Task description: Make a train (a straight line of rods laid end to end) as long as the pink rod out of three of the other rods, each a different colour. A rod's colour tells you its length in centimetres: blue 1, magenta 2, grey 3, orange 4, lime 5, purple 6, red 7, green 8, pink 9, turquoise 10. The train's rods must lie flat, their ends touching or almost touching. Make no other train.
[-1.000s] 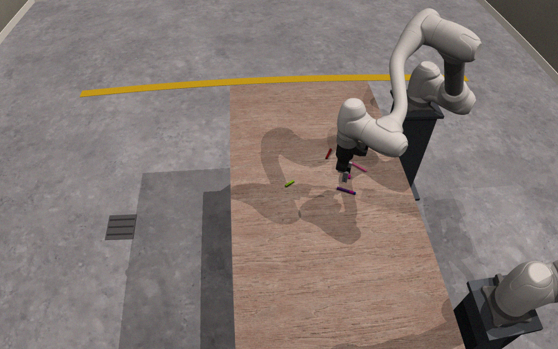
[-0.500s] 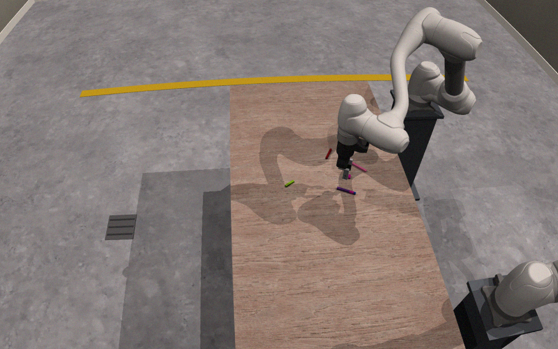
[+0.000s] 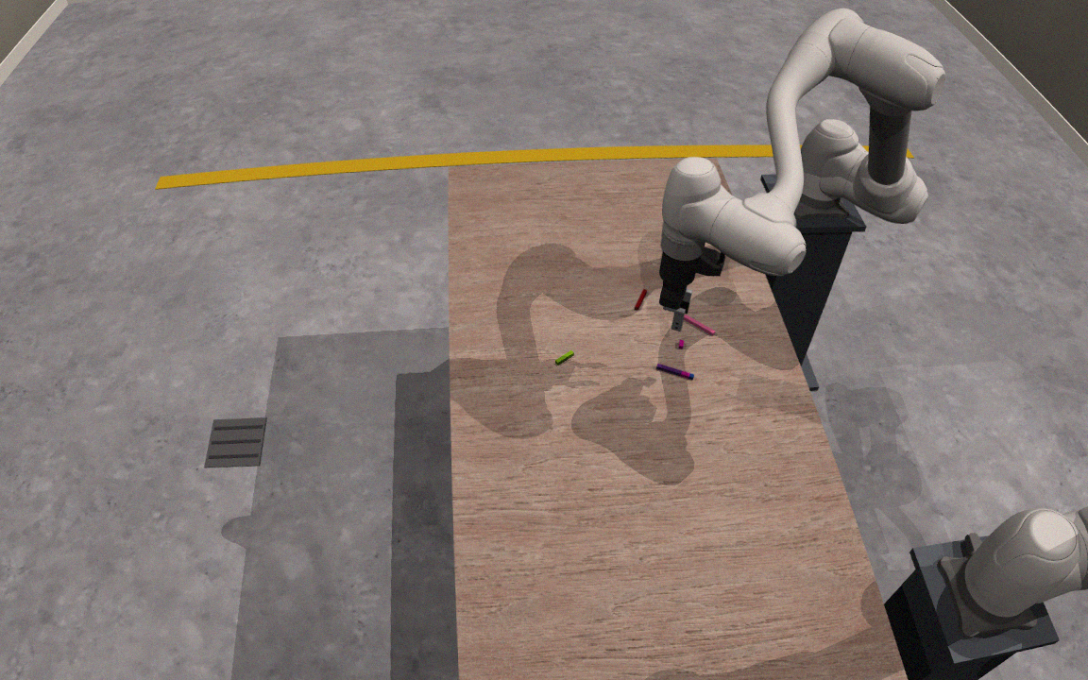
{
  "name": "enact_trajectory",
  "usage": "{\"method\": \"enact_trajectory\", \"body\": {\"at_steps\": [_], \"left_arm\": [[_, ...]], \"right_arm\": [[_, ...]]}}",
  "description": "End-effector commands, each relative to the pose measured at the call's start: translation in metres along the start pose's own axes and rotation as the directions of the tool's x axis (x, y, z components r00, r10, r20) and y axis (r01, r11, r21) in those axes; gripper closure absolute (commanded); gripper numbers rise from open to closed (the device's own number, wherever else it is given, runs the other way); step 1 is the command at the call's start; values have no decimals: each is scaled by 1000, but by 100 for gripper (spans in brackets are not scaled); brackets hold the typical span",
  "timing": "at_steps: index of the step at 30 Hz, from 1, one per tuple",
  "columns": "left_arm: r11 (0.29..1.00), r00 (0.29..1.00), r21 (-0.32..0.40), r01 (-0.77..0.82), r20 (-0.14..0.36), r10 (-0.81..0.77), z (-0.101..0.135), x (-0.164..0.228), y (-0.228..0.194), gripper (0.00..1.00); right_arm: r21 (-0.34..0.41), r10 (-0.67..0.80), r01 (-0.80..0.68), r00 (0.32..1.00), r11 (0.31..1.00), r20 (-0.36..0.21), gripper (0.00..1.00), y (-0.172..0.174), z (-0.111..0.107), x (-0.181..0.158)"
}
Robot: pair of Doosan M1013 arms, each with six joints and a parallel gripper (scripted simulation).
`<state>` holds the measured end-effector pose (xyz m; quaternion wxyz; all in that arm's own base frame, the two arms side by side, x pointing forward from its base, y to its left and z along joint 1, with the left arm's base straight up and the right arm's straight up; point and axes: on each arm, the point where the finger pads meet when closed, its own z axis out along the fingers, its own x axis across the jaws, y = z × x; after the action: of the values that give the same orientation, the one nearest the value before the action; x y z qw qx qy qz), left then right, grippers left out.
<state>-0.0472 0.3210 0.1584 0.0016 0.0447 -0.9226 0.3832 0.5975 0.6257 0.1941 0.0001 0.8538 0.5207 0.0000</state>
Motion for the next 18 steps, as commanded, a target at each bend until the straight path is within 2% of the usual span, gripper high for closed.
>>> {"method": "enact_trajectory", "body": {"at_steps": [1, 18], "left_arm": [[1000, 1000, -1, 0, 0, 0, -1, 0, 0, 0], [1000, 1000, -1, 0, 0, 0, -1, 0, 0, 0]], "right_arm": [[0, 0, 0, 1000, 1000, -1, 0, 0, -5, 0], [0, 0, 0, 1000, 1000, -1, 0, 0, -7, 0]]}}
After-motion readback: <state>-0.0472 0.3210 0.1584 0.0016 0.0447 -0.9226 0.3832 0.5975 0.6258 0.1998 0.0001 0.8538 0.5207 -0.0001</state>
